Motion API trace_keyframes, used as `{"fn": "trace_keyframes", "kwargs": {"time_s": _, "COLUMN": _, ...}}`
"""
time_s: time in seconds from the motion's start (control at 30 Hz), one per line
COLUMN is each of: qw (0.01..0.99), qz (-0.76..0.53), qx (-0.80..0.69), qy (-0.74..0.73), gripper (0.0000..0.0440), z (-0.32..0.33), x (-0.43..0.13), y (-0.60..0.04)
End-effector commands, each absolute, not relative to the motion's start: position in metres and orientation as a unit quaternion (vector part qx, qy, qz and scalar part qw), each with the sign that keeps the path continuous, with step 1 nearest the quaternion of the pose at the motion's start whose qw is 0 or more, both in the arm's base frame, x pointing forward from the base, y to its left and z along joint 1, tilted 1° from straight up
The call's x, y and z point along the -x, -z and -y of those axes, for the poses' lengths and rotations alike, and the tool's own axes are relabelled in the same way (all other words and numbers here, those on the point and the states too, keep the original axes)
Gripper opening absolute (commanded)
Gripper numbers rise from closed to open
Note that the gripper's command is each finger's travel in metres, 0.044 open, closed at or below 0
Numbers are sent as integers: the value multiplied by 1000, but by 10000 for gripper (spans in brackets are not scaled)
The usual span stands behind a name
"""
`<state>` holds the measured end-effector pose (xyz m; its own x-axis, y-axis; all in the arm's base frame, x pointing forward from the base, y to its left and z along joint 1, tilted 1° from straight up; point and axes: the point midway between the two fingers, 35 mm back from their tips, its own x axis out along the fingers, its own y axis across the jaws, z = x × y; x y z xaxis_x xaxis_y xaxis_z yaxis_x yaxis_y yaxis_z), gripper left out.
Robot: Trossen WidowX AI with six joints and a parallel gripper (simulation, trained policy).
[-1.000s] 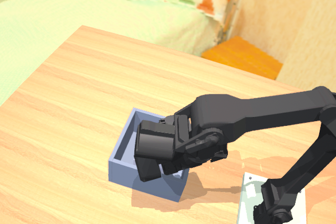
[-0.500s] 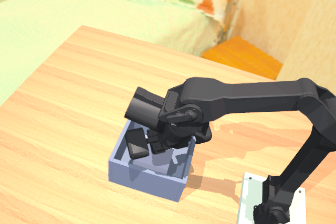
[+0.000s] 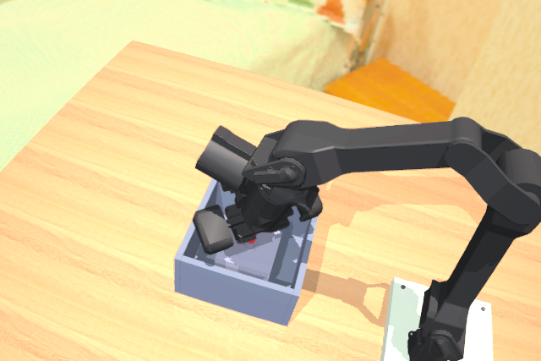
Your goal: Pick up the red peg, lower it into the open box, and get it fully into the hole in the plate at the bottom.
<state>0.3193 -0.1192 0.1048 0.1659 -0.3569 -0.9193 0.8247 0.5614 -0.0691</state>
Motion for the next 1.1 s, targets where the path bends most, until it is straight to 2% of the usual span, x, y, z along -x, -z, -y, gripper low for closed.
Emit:
{"fn": "trace_keyframes", "kwargs": {"time_s": 0.0, "qw": 724, "qz": -525, "qx": -225, "qy": 388, "gripper": 21, "z": 119, "x": -317, "y": -91}}
{"fn": "trace_keyframes", "kwargs": {"time_s": 0.2, "qw": 718, "qz": -547, "qx": -222, "qy": 369, "gripper": 156, "z": 122, "x": -319, "y": -77}}
{"fn": "trace_keyframes", "kwargs": {"time_s": 0.33, "qw": 725, "qz": -552, "qx": -213, "qy": 354, "gripper": 190, "z": 126, "x": -326, "y": -81}}
{"fn": "trace_keyframes", "kwargs": {"time_s": 0.4, "qw": 727, "qz": -553, "qx": -212, "qy": 348, "gripper": 224, "z": 128, "x": -331, "y": -84}}
{"fn": "trace_keyframes", "kwargs": {"time_s": 0.67, "qw": 738, "qz": -552, "qx": -221, "qy": 318, "gripper": 432, "z": 127, "x": -354, "y": -98}}
{"fn": "trace_keyframes", "kwargs": {"time_s": 1.07, "qw": 755, "qz": -555, "qx": -236, "qy": 259, "gripper": 440, "z": 114, "x": -390, "y": -134}}
